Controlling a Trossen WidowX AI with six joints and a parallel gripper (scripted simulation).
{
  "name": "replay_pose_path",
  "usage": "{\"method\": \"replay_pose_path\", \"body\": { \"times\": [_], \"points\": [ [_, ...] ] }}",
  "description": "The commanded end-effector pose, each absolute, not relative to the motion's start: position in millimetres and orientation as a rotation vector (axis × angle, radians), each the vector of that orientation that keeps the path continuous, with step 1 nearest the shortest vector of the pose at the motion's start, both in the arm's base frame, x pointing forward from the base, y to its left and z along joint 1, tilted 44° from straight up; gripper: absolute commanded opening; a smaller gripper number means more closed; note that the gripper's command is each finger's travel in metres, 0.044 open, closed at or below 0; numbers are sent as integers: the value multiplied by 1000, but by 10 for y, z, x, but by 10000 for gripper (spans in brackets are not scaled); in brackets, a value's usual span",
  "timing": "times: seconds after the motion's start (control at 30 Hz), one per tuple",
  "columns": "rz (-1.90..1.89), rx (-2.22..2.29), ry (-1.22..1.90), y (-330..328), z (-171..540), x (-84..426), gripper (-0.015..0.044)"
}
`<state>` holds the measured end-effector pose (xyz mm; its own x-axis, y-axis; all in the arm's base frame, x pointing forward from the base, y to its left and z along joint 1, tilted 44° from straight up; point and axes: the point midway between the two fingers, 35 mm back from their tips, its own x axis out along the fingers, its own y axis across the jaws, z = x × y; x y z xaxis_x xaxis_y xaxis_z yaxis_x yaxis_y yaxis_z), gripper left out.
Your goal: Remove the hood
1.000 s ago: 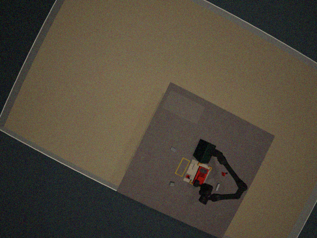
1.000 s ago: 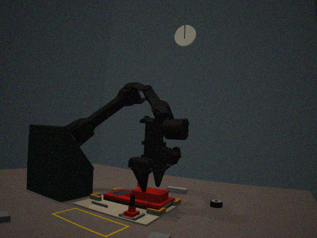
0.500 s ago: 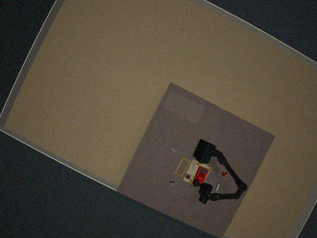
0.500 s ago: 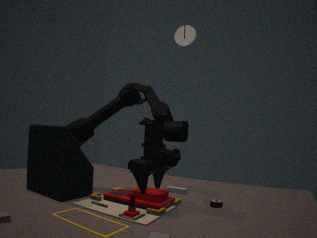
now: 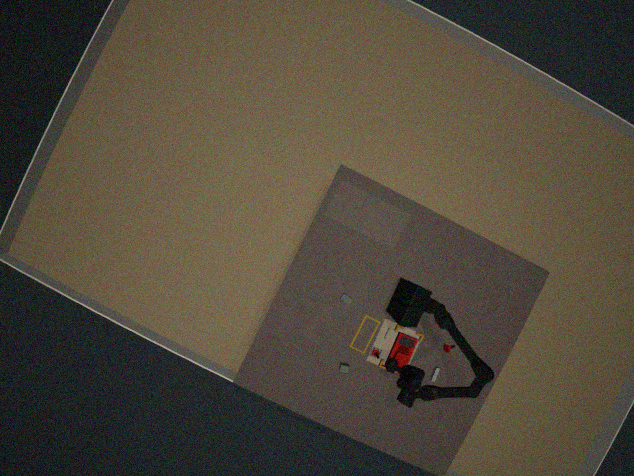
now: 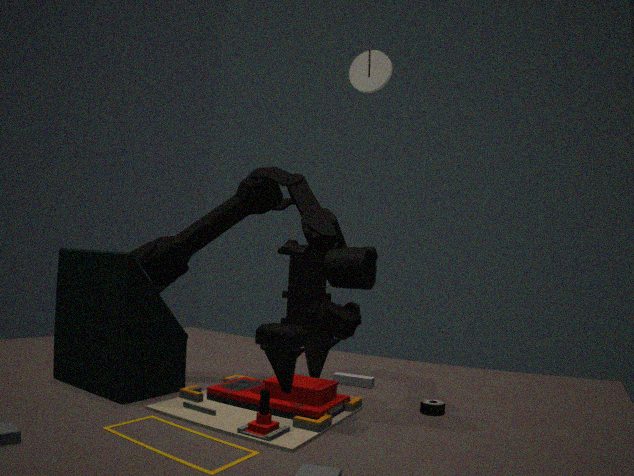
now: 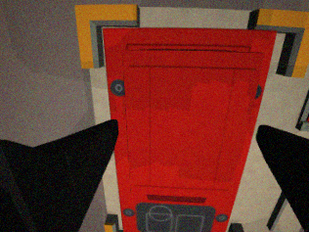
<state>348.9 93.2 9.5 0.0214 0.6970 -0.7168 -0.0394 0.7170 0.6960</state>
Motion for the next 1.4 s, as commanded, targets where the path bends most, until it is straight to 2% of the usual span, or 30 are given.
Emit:
{"method": "replay_pose_path", "body": {
  "times": [0.0,0.4,0.5,0.83,1.2,1.37],
  "points": [
    [626,581,1453,967,77,3482,440],
    [626,581,1453,1008,36,3481,440],
    [623,577,1450,977,50,3489,361],
    [623,577,1450,977,50,3489,295],
    [622,577,1450,938,89,3490,6],
    [622,578,1450,915,112,3491,0]
  ]
}}
